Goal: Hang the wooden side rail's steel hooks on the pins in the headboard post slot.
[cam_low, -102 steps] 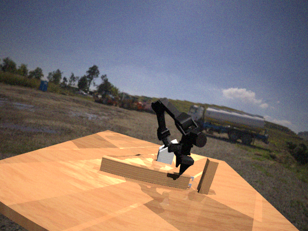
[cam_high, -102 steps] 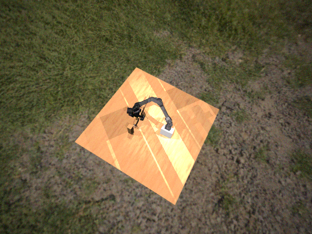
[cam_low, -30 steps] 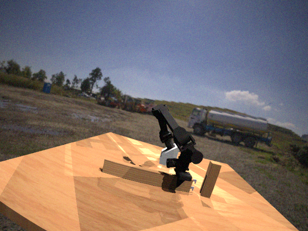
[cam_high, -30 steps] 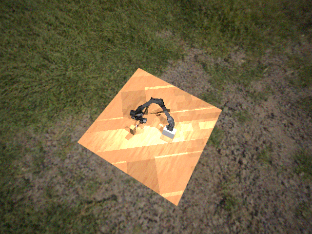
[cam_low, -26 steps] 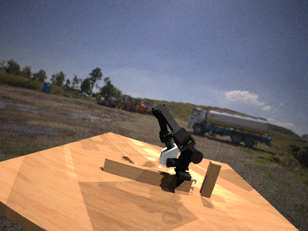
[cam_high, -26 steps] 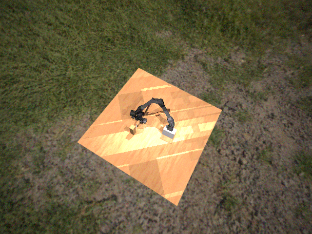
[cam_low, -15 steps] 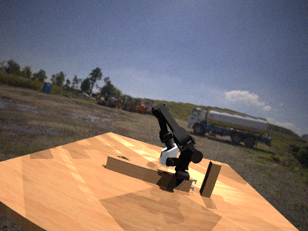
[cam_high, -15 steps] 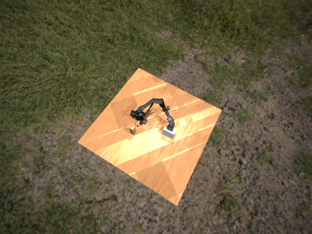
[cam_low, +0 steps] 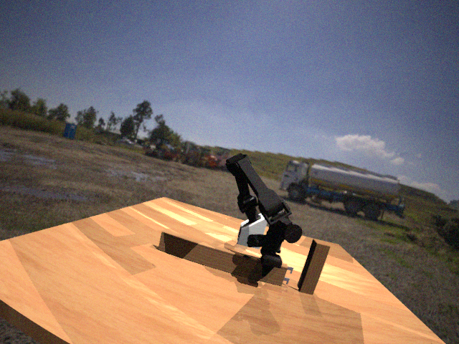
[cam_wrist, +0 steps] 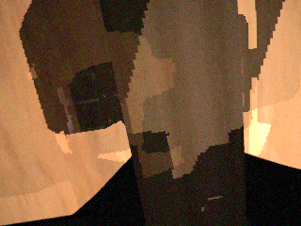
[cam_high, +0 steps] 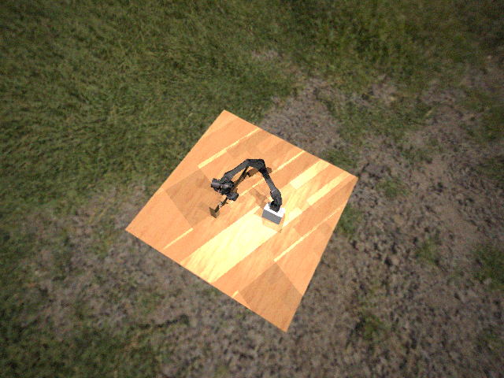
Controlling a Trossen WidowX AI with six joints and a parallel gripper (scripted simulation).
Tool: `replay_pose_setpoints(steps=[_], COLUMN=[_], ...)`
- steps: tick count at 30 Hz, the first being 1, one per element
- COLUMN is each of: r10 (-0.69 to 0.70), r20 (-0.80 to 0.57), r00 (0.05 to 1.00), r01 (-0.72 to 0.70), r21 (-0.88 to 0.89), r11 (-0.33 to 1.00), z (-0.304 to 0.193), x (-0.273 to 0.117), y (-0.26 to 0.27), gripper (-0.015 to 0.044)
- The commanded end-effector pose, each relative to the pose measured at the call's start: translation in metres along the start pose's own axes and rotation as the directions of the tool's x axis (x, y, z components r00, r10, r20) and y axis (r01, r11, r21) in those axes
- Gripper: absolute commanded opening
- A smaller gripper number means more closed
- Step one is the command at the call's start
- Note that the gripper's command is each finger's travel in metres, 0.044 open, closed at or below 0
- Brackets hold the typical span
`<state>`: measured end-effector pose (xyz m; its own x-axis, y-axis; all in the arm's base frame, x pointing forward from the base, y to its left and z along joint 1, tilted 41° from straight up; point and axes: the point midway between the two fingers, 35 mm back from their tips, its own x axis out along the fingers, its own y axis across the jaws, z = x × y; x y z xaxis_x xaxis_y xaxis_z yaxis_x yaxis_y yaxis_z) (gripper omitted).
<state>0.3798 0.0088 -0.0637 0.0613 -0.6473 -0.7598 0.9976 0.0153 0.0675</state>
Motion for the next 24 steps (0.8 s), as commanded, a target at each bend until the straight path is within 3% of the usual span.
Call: replay_pose_setpoints(steps=[1, 24], r10=[0.0, -0.002], r20=[0.0, 0.002], r00=[1.0, 1.0], r01=[0.0, 0.002], r21=[0.0, 0.015], r11=[1.0, 1.0], z=[0.0, 0.0], x=[-0.0001, -0.0037], y=[0.0003, 0.0003], gripper=[0.0, 0.0])
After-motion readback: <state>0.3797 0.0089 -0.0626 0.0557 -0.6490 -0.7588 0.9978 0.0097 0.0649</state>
